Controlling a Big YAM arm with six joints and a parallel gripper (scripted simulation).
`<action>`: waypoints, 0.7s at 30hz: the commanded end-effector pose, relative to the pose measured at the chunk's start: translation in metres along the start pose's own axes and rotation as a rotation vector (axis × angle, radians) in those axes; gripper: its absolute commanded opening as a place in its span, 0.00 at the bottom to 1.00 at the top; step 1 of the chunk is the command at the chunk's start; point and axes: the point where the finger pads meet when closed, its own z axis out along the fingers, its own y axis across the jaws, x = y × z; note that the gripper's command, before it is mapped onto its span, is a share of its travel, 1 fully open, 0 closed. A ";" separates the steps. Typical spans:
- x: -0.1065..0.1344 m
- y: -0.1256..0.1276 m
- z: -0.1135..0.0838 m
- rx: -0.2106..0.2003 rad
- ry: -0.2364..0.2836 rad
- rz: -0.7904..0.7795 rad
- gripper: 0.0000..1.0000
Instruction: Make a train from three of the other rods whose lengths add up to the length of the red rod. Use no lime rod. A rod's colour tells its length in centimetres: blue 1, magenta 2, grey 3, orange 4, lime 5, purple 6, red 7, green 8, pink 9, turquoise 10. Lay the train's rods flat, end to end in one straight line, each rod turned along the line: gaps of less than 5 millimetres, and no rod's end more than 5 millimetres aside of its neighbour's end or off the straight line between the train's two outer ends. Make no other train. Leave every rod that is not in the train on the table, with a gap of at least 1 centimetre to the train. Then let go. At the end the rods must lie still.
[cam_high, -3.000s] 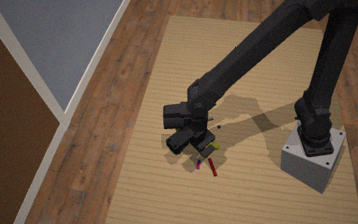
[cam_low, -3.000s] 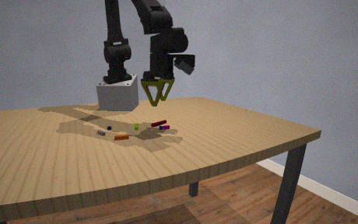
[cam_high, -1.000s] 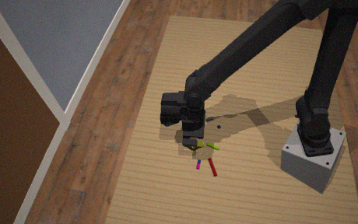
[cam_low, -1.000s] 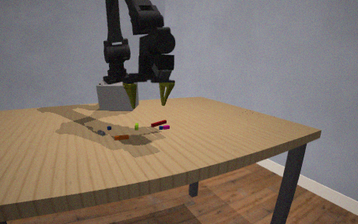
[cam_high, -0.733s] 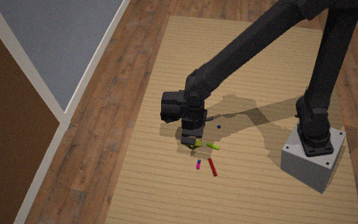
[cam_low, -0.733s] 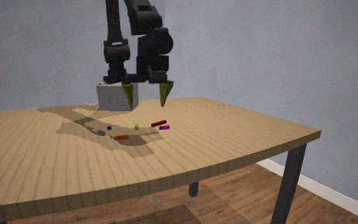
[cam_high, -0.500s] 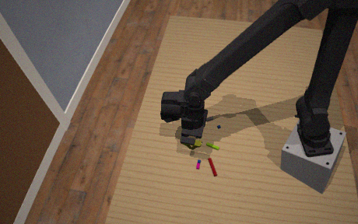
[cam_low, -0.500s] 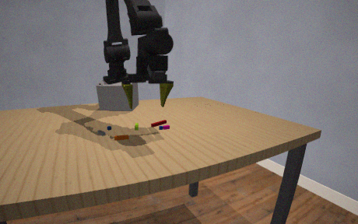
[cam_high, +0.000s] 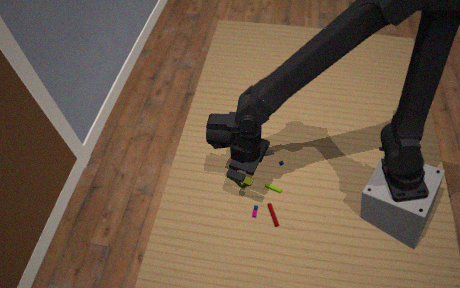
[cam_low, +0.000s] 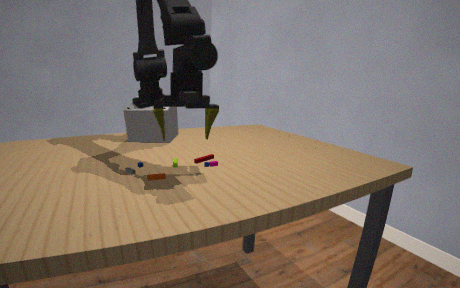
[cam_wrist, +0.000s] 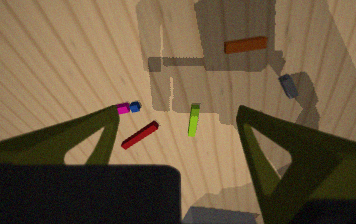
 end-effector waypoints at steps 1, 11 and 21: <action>-0.024 0.003 -0.007 -0.008 -0.040 0.042 1.00; -0.028 -0.002 -0.006 -0.010 -0.042 0.145 1.00; -0.034 -0.014 -0.005 -0.012 -0.044 0.351 1.00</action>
